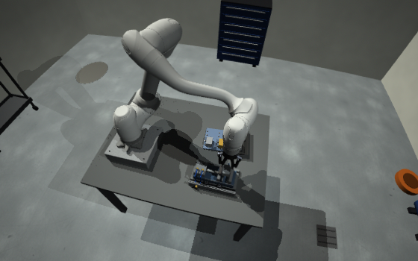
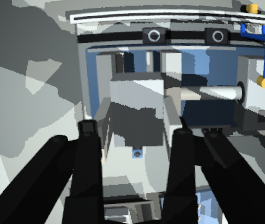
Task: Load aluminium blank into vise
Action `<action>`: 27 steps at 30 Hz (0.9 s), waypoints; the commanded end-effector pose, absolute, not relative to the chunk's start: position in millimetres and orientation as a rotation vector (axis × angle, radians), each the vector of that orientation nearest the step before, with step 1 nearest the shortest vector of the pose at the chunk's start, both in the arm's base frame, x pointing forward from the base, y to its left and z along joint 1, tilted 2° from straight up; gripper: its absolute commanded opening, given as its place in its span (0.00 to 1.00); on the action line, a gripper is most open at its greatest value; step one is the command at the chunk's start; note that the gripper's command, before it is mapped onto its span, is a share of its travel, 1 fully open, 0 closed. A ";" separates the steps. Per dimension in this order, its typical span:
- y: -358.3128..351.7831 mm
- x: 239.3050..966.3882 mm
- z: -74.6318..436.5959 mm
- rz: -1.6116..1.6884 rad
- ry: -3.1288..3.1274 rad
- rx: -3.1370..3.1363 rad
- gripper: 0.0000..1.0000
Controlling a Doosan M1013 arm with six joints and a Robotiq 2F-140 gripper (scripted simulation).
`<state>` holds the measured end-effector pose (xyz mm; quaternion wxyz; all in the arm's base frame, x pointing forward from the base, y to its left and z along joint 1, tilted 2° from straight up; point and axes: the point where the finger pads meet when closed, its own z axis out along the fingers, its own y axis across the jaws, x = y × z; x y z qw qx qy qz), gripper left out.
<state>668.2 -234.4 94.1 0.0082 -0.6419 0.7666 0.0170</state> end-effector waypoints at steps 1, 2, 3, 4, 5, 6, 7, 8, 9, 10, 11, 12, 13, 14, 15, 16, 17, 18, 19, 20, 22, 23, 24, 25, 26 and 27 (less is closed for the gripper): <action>-236.9 667.2 93.2 0.056 2.395 -2.016 0.00; -236.9 667.2 93.2 0.056 2.395 -2.016 0.00; -236.9 667.2 93.2 0.056 2.395 -2.016 0.00; -236.9 667.2 93.2 0.056 2.395 -2.016 0.00; -236.9 667.2 93.1 0.056 2.395 -2.016 0.00; -236.9 667.2 93.1 0.056 2.395 -2.016 0.00; -236.9 667.2 93.0 0.056 2.395 -2.016 0.00; -236.9 667.2 93.0 0.056 2.395 -2.016 0.00; -236.9 667.2 93.0 0.056 2.395 -2.016 0.00; -236.9 667.2 92.9 0.056 2.395 -2.016 0.00; -236.9 667.2 92.8 0.056 2.395 -2.016 0.00; -236.9 667.2 92.6 0.056 2.395 -2.016 0.00; -236.9 667.2 92.4 0.056 2.395 -2.016 0.00; -236.9 667.2 92.1 0.056 2.395 -2.016 0.00; -236.9 667.2 91.8 0.056 2.395 -2.016 0.00; -236.8 667.2 91.5 0.056 2.395 -2.016 0.00; -236.8 667.2 91.1 0.056 2.395 -2.016 0.00; -236.8 667.2 90.7 0.056 2.395 -2.016 0.00; -236.8 667.2 90.3 0.056 2.395 -2.016 0.00; -236.8 667.2 89.8 0.056 2.395 -2.016 0.00; -236.7 667.2 88.7 0.056 2.395 -2.016 0.00; -236.7 667.2 88.2 0.056 2.395 -2.016 0.00; -236.7 667.1 87.6 0.056 2.395 -2.016 0.00; -236.7 667.1 87.6 0.056 2.395 -2.016 0.00; -236.7 667.1 87.6 0.056 2.395 -2.016 0.00; -236.7 667.1 86.9 0.056 2.395 -2.016 0.00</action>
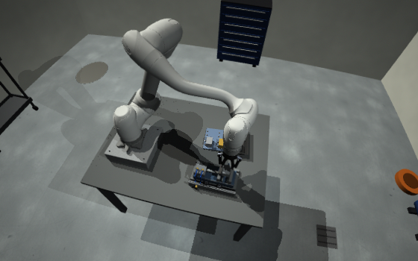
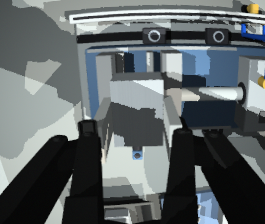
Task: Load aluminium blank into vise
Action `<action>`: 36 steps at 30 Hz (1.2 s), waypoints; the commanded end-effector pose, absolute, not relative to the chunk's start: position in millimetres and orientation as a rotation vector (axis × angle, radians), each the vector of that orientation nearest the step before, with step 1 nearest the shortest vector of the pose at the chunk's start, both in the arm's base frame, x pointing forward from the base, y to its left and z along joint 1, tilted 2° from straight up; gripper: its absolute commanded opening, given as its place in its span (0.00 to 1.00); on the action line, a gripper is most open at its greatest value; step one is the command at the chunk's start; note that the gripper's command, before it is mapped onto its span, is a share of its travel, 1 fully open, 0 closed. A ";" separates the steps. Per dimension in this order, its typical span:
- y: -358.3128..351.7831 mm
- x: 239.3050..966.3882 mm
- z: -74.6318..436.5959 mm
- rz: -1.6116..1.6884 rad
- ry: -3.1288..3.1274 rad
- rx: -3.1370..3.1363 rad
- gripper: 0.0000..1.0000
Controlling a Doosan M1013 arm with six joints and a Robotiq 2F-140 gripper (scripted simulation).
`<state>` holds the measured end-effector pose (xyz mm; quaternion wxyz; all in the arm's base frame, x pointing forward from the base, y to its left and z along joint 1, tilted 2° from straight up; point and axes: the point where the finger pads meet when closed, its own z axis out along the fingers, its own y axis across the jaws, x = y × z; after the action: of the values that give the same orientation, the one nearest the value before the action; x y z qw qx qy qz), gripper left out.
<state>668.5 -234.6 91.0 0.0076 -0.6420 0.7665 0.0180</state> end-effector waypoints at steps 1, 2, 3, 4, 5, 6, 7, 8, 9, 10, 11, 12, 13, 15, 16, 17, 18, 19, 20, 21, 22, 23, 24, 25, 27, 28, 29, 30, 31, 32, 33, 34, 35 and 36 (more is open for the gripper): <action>-236.7 667.1 86.3 0.056 2.395 -2.016 0.00; -236.6 667.1 85.6 0.056 2.395 -2.016 0.00; -236.6 667.1 84.9 0.056 2.395 -2.016 0.00; -236.6 667.1 84.2 0.056 2.395 -2.016 0.00; -236.6 667.1 83.4 0.056 2.395 -2.016 0.00; -236.5 667.1 82.7 0.056 2.395 -2.016 0.00; -236.5 667.1 81.9 0.056 2.395 -2.016 0.00; -236.5 667.0 81.2 0.056 2.395 -2.016 0.00; -236.5 667.0 80.4 0.056 2.395 -2.016 0.00; -236.4 667.0 79.7 0.056 2.395 -2.016 0.00; -236.4 667.0 78.9 0.056 2.395 -2.016 0.00; -236.4 667.0 78.2 0.056 2.395 -2.016 0.00; -236.4 667.0 77.5 0.056 2.395 -2.016 0.00; -236.3 667.0 76.8 0.056 2.395 -2.016 0.00; -236.3 667.0 76.8 0.056 2.395 -2.016 0.00; -236.3 667.0 76.1 0.056 2.395 -2.016 0.00; -236.3 667.0 75.4 0.056 2.395 -2.016 0.00; -236.3 666.9 74.8 0.056 2.395 -2.016 0.00; -236.2 666.9 74.2 0.056 2.395 -2.016 0.00; -236.2 666.9 73.6 0.056 2.395 -2.016 0.00; -236.2 666.9 73.1 0.056 2.395 -2.016 0.00; -236.2 666.9 72.6 0.056 2.395 -2.016 0.00; -236.2 666.9 72.1 0.056 2.395 -2.016 0.00; -236.1 666.9 71.7 0.056 2.395 -2.016 0.00; -236.1 666.9 70.9 0.056 2.395 -2.016 0.00; -236.1 666.9 70.6 0.056 2.395 -2.016 0.00; -236.1 666.9 70.3 0.056 2.395 -2.016 0.00; -236.1 666.9 70.1 0.056 2.395 -2.016 0.00; -236.1 666.9 69.9 0.056 2.395 -2.016 0.00; -236.1 666.9 69.9 0.056 2.395 -2.016 0.00; -236.1 666.9 69.9 0.056 2.395 -2.016 0.00; -236.1 666.9 69.7 0.056 2.395 -2.016 0.00; -236.1 666.9 69.5 0.056 2.395 -2.016 0.00; -236.1 666.9 69.4 0.056 2.395 -2.016 0.00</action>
<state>668.2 -234.7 73.0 0.0073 -0.6418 0.7666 0.0179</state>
